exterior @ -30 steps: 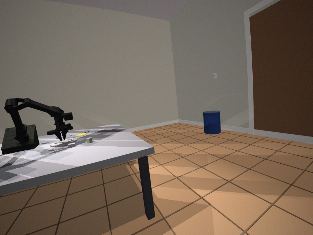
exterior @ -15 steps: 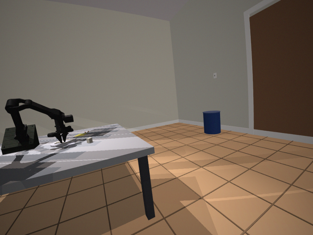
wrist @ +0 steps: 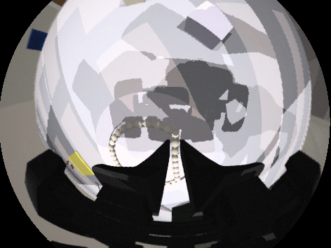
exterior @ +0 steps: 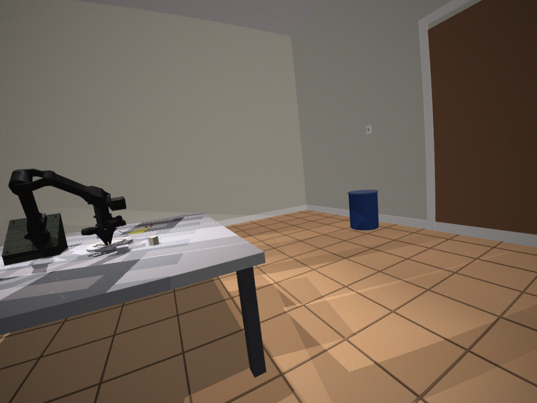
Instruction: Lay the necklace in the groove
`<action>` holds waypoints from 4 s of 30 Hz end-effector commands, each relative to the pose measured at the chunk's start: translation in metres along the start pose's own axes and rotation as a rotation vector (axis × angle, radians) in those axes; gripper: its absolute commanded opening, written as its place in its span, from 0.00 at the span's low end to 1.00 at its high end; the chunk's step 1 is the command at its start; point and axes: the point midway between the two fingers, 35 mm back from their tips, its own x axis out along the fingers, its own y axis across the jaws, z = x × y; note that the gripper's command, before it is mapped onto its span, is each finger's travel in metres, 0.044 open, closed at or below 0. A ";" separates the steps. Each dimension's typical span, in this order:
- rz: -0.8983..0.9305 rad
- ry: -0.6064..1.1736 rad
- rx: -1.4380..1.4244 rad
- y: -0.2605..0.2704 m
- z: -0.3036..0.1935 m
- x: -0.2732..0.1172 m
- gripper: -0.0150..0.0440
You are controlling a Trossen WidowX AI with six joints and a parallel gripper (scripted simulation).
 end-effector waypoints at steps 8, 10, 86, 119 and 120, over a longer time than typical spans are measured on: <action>0.001 0.000 0.001 0.000 0.000 0.000 0.25; 0.001 0.000 0.001 0.000 0.000 0.000 0.25; 0.000 -0.001 0.024 -0.007 -0.007 -0.010 0.87; -0.003 0.001 0.286 -0.008 -0.080 -0.016 0.46; -0.003 0.001 0.286 -0.008 -0.080 -0.014 0.46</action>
